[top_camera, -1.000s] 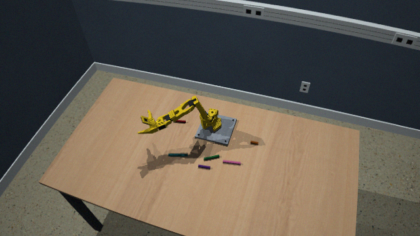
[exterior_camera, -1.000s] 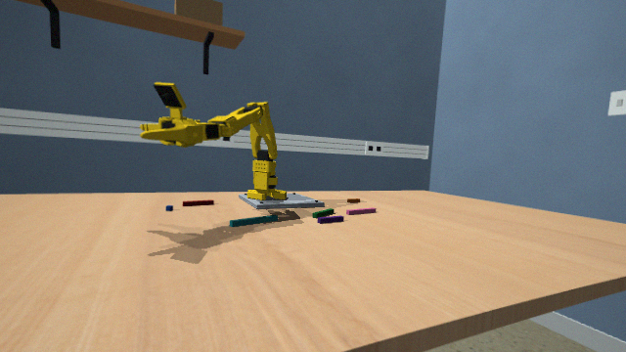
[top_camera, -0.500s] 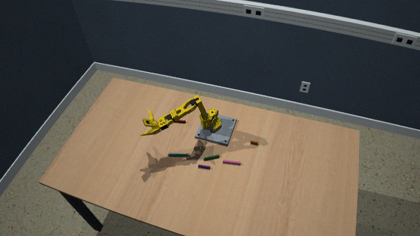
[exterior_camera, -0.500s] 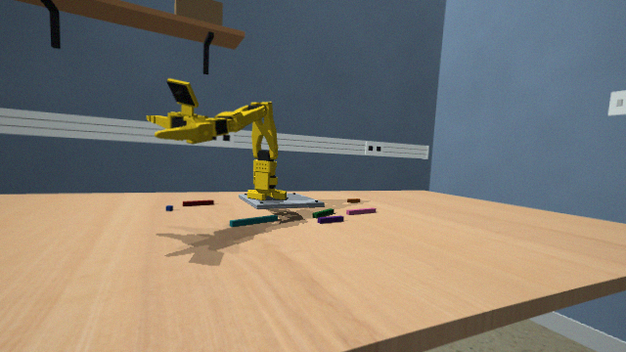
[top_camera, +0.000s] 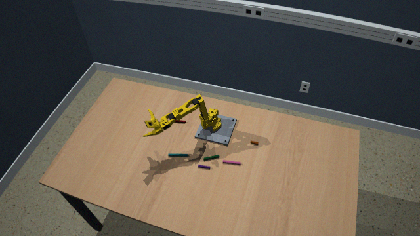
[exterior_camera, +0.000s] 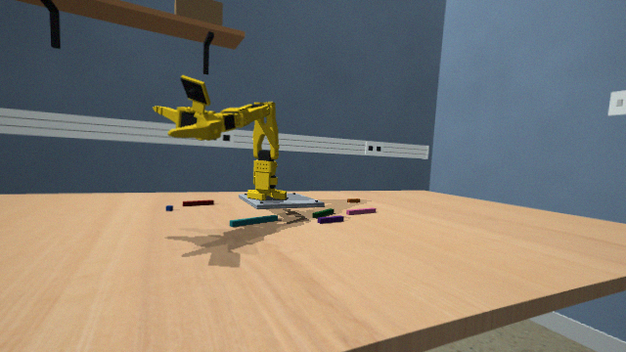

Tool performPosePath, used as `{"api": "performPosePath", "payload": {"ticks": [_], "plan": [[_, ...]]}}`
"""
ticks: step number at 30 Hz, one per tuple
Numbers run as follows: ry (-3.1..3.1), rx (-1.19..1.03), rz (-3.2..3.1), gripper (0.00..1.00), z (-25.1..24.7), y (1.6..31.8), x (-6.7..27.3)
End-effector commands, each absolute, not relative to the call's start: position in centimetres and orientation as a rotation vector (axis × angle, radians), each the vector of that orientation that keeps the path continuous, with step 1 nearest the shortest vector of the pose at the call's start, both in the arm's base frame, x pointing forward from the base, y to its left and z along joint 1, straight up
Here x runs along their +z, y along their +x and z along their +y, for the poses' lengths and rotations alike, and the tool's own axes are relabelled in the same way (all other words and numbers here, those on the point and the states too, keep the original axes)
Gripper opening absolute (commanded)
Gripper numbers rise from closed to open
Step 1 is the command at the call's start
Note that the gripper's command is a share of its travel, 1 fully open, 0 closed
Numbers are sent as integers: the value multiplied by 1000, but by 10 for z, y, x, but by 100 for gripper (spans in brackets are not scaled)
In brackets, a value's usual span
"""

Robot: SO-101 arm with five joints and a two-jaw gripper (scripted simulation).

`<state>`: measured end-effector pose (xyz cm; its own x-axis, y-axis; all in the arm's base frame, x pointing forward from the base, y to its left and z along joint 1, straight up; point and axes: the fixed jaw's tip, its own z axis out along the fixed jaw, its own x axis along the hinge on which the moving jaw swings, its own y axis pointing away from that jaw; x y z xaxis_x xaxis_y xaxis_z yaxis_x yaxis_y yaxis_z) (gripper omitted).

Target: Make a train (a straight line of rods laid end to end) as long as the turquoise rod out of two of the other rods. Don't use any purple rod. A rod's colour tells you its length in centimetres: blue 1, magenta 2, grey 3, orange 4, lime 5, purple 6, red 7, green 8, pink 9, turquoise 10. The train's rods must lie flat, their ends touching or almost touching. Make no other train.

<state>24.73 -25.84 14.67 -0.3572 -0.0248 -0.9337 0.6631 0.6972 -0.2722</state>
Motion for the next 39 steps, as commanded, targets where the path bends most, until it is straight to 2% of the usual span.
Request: {"api": "performPosePath", "payload": {"ticks": [1, 39], "plan": [[457, -783, 1858, 100, -248, 247, 145], [142, -827, 2085, 100, -208, 246, 140]]}}
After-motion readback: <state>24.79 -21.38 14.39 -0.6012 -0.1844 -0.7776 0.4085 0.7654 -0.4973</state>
